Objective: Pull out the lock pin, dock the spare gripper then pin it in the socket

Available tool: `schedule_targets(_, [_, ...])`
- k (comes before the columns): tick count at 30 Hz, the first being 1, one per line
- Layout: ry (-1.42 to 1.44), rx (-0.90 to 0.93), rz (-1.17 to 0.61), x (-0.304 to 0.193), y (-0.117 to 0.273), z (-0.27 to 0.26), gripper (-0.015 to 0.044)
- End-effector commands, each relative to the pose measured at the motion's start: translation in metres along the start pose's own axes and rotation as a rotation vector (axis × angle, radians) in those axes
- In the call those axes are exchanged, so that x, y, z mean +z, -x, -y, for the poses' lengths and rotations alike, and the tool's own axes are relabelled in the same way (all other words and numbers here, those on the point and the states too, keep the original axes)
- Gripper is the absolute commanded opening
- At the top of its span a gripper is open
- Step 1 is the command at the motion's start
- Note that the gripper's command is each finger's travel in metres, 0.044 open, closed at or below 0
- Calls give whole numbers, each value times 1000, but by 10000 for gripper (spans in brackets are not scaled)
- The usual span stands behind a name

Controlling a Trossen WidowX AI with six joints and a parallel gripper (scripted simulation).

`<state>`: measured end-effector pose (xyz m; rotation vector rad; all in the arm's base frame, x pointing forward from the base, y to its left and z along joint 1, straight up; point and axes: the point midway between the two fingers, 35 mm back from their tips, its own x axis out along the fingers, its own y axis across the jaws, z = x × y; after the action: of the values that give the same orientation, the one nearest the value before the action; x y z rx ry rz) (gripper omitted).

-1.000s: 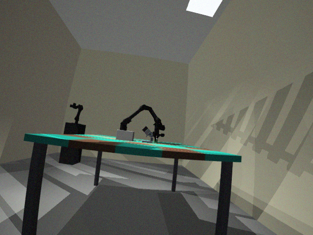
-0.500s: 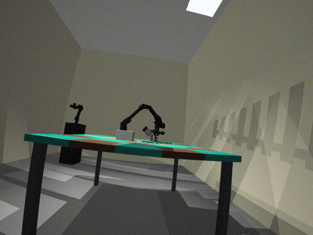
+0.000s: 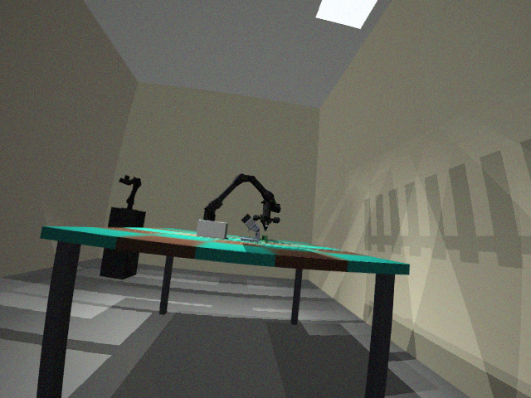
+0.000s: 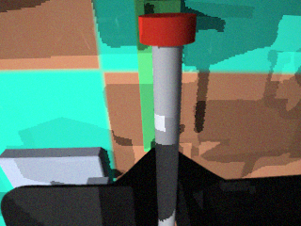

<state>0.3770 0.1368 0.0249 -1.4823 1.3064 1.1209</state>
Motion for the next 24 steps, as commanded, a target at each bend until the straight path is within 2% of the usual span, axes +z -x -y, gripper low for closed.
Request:
schedule_targets(1, [0, -1, 0, 0, 0, 0, 0])
schedule_targets(7, [0, -1, 0, 0, 1, -2, 0])
schedule_targets(24, [5, 3, 4, 7, 20, -52, 0])
